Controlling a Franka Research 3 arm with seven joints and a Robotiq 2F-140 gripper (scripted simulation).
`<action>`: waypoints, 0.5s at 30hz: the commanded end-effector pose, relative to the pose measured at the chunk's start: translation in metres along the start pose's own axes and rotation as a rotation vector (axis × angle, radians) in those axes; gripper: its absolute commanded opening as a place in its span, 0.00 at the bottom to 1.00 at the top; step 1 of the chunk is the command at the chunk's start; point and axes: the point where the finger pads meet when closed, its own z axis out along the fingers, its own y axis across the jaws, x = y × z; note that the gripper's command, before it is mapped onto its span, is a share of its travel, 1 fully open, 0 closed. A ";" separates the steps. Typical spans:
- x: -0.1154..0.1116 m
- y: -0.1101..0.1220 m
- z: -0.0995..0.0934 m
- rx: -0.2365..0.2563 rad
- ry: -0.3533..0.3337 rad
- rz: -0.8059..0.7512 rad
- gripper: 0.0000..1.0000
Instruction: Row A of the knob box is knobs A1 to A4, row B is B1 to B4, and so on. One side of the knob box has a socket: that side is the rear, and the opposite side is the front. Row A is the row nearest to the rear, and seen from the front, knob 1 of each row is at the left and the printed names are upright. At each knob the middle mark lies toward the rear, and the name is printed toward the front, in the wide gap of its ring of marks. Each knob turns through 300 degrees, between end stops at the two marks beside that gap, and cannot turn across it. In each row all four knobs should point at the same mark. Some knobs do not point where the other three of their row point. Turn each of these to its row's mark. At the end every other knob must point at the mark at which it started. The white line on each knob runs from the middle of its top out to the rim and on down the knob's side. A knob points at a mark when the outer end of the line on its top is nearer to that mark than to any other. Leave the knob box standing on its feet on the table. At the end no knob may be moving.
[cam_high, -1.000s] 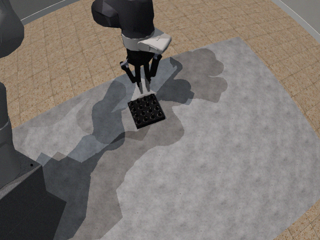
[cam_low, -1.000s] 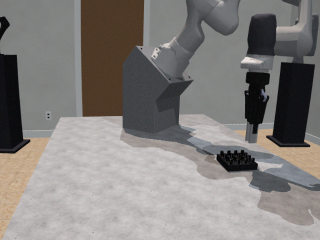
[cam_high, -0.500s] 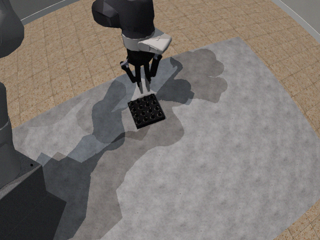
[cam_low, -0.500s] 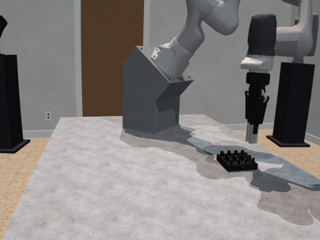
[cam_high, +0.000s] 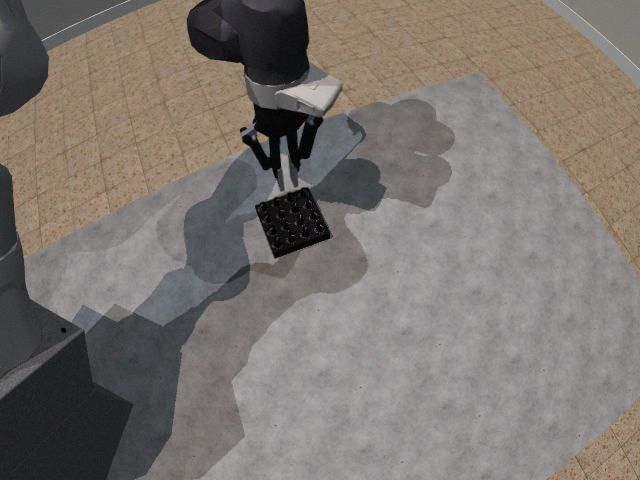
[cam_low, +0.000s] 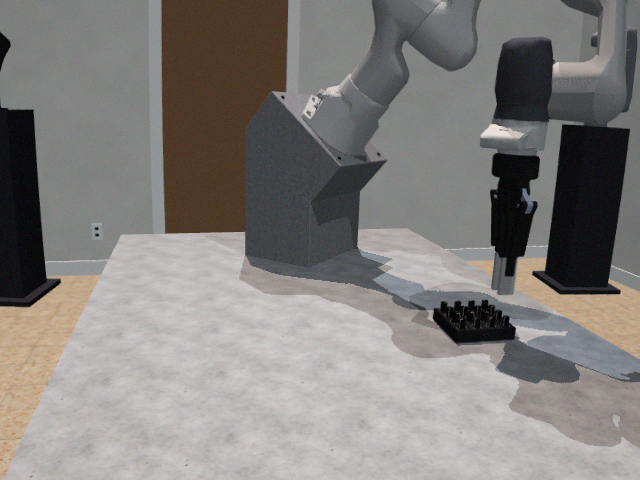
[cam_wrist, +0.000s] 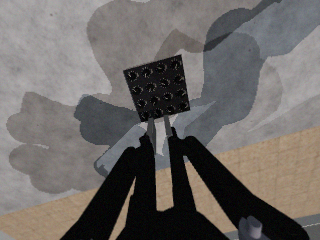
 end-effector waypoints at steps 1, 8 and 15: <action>0.003 -0.003 0.005 0.010 0.008 -0.016 0.12; 0.003 -0.002 0.012 0.010 0.008 -0.016 0.12; 0.003 -0.002 0.020 0.010 0.008 -0.016 0.12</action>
